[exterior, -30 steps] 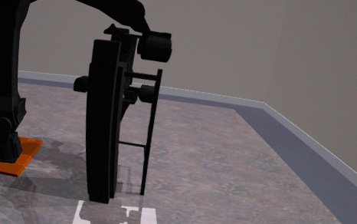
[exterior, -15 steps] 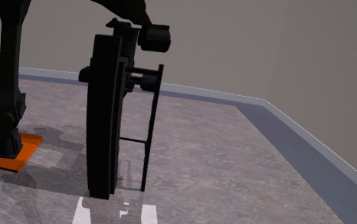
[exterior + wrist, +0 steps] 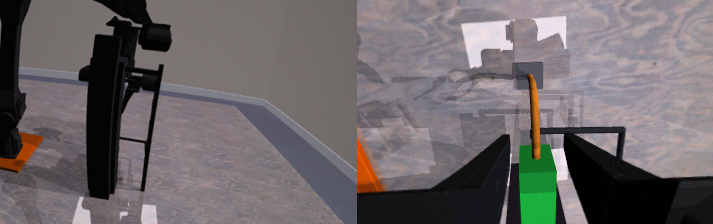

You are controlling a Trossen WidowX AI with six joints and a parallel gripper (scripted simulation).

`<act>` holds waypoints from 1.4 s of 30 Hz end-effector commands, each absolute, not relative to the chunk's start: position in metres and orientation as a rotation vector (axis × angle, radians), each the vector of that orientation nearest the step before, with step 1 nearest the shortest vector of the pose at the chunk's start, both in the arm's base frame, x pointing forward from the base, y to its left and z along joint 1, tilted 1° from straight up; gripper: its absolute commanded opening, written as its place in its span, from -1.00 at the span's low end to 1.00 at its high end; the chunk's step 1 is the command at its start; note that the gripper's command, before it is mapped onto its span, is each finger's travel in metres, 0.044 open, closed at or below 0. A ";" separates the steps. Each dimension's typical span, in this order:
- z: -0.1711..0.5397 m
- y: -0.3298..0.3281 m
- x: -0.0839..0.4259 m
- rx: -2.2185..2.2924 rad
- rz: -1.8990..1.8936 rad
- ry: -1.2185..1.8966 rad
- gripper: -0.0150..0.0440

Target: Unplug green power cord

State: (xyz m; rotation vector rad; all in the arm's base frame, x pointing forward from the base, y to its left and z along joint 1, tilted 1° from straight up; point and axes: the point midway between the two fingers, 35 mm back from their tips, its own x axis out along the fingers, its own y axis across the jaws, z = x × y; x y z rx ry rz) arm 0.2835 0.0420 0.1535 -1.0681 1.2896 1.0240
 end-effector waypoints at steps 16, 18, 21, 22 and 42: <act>0.159 0.022 0.280 -1.080 1.032 1.280 0.05; 0.159 0.019 0.279 -1.080 1.032 1.280 0.05; 0.159 0.014 0.278 -1.080 1.032 1.281 0.05; 0.159 0.013 0.278 -1.081 1.032 1.281 0.05; 0.149 0.007 0.277 -1.079 1.025 1.284 -0.13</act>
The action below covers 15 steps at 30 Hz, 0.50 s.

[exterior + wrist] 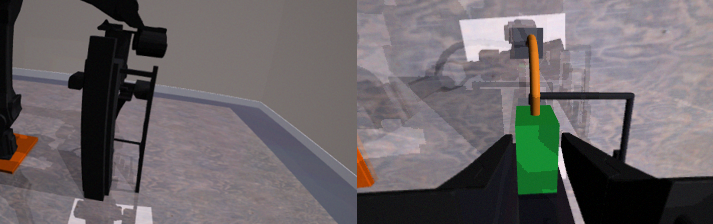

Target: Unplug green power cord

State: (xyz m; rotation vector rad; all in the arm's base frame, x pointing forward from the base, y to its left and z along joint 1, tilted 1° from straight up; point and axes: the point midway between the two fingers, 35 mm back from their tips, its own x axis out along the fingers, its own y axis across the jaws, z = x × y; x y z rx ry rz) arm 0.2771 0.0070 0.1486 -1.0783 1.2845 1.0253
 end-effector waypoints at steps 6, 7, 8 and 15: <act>0.149 0.007 0.277 -1.079 1.025 1.284 -0.40; 0.149 0.007 0.277 -1.079 1.025 1.284 -0.42; 0.149 0.007 0.277 -1.079 1.025 1.284 -0.44; 0.149 0.011 0.278 -1.078 1.025 1.284 -0.49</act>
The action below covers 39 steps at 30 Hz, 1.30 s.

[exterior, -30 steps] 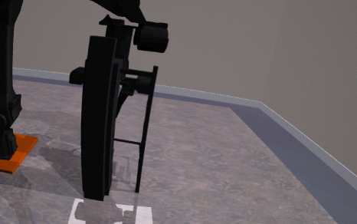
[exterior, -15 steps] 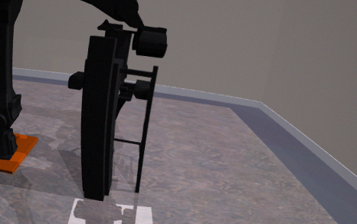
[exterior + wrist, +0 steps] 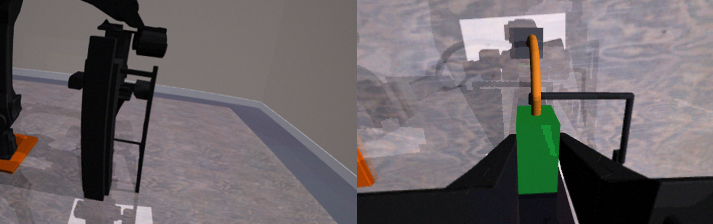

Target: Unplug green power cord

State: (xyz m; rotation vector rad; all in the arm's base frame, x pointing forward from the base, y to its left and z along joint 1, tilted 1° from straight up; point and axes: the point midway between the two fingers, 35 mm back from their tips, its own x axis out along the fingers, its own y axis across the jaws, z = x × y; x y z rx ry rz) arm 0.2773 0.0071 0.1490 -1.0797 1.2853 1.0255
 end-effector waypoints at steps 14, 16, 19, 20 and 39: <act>0.149 0.032 0.284 -1.078 1.028 1.281 -0.49; 0.149 0.035 0.285 -1.078 1.028 1.281 -0.49; 0.149 0.040 0.286 -1.077 1.029 1.280 -0.49; 0.149 0.041 0.286 -1.077 1.029 1.280 -0.49; 0.150 0.045 0.285 -1.078 1.033 1.278 0.40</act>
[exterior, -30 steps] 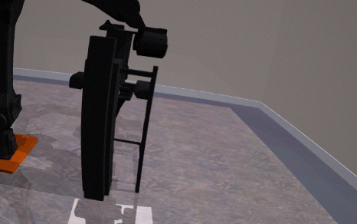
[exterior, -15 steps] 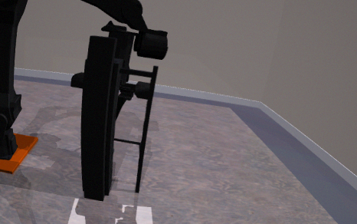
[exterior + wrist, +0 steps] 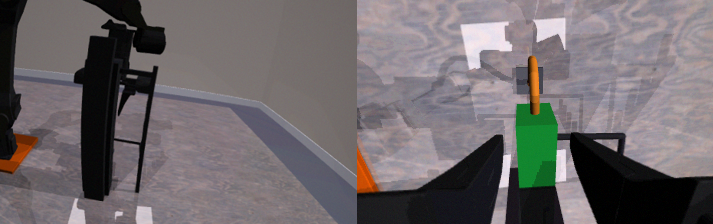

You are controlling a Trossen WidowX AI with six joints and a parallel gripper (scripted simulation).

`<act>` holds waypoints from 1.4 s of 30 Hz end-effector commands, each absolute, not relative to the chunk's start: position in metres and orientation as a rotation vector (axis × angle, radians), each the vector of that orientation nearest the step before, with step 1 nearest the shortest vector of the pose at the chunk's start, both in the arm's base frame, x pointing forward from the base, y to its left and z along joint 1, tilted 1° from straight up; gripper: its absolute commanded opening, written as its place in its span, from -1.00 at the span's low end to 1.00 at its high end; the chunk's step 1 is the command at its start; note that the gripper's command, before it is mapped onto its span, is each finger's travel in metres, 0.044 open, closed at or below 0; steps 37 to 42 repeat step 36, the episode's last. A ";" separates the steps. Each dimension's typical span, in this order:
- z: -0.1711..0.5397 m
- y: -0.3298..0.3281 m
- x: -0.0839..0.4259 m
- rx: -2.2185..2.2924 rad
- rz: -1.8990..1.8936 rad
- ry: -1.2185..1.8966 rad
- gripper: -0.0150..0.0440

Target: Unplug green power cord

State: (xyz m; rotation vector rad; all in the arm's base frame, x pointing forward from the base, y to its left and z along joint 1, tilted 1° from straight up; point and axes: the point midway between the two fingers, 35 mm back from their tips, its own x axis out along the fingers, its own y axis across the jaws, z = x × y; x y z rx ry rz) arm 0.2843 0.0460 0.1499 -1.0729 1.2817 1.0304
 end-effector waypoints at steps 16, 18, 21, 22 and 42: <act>0.162 0.104 0.296 -1.075 1.036 1.274 1.00; 0.162 0.104 0.296 -1.075 1.036 1.274 1.00; 0.162 0.104 0.296 -1.075 1.036 1.274 1.00; 0.162 0.104 0.296 -1.075 1.036 1.274 1.00; 0.162 0.104 0.296 -1.075 1.036 1.274 1.00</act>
